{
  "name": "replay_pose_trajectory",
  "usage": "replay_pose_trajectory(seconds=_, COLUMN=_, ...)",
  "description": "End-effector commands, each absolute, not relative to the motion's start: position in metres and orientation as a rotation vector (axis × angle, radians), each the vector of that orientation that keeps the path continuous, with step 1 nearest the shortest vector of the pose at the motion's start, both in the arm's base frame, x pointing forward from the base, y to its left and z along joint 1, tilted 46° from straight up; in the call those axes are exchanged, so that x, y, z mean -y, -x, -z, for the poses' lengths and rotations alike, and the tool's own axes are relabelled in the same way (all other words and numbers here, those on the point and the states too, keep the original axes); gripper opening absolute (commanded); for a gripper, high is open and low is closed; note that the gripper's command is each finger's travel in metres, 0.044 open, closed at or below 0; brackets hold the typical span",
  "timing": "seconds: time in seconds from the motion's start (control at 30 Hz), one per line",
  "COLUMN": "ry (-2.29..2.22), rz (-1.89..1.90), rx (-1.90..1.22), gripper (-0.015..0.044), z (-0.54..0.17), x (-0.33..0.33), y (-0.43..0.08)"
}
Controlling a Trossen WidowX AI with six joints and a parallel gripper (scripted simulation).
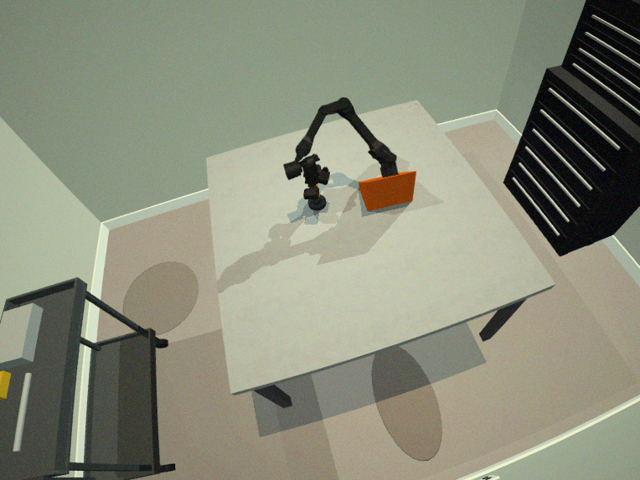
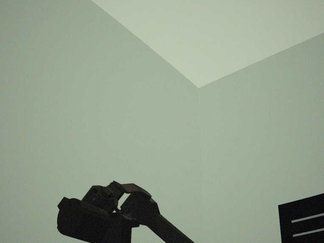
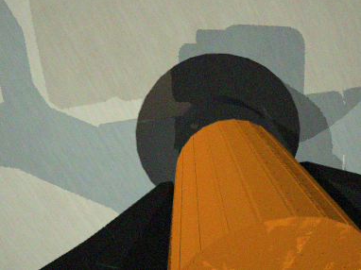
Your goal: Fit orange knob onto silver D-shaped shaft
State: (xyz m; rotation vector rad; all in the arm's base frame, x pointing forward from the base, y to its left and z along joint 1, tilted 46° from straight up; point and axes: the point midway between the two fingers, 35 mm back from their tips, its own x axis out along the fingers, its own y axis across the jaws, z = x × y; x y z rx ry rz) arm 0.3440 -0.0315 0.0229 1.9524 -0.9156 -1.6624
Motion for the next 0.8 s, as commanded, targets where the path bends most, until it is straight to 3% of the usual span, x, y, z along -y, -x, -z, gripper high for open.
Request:
replay_pose_trajectory(seconds=0.0, ry=-1.953, rz=1.658, rx=0.914, gripper=0.0000, z=-0.0260, x=0.0295, y=-0.3442)
replay_pose_trajectory(seconds=0.3, ry=-1.812, rz=1.680, rx=0.709, gripper=0.0000, z=-0.0254, x=0.0291, y=-0.3447)
replay_pose_trajectory(seconds=0.77, ry=-1.812, rz=1.680, rx=0.709, gripper=0.0000, z=-0.0231, x=0.0324, y=-0.3445)
